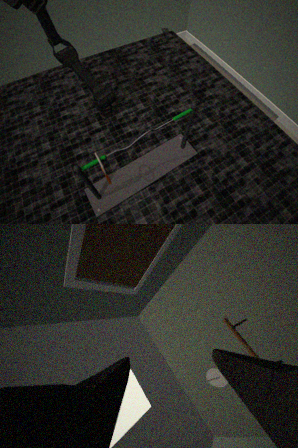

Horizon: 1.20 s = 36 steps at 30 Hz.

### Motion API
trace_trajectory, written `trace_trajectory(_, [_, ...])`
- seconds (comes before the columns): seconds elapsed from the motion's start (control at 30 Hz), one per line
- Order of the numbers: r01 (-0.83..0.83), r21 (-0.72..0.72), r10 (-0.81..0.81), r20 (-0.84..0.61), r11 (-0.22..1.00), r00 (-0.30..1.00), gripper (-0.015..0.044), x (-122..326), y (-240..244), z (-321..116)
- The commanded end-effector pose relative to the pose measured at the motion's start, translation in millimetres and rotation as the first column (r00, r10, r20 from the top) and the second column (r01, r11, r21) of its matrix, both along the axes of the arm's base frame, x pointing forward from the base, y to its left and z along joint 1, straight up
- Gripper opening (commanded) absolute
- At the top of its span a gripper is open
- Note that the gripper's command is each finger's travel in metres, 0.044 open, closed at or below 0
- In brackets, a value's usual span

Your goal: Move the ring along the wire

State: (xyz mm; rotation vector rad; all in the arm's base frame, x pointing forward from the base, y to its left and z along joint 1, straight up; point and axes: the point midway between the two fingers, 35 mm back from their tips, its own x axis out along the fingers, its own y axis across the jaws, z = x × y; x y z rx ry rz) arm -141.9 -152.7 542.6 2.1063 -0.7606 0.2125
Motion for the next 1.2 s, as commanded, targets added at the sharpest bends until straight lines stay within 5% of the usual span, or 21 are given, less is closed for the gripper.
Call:
trace_trajectory(0.0, [0.001,-0.002,-0.001,-0.001,1.000,1.000,0.0374,1,1,0])
trace_trajectory(0.27, [0.039,-0.163,-0.052,-0.076,0.986,0.996,0.0164,44,38,29])
trace_trajectory(0.73, [0.073,-0.513,-0.210,-0.214,0.855,0.954,0.0160,167,96,60])
trace_trajectory(1.17, [0.004,-0.784,-0.382,-0.298,0.621,0.875,0.0160,303,103,39])
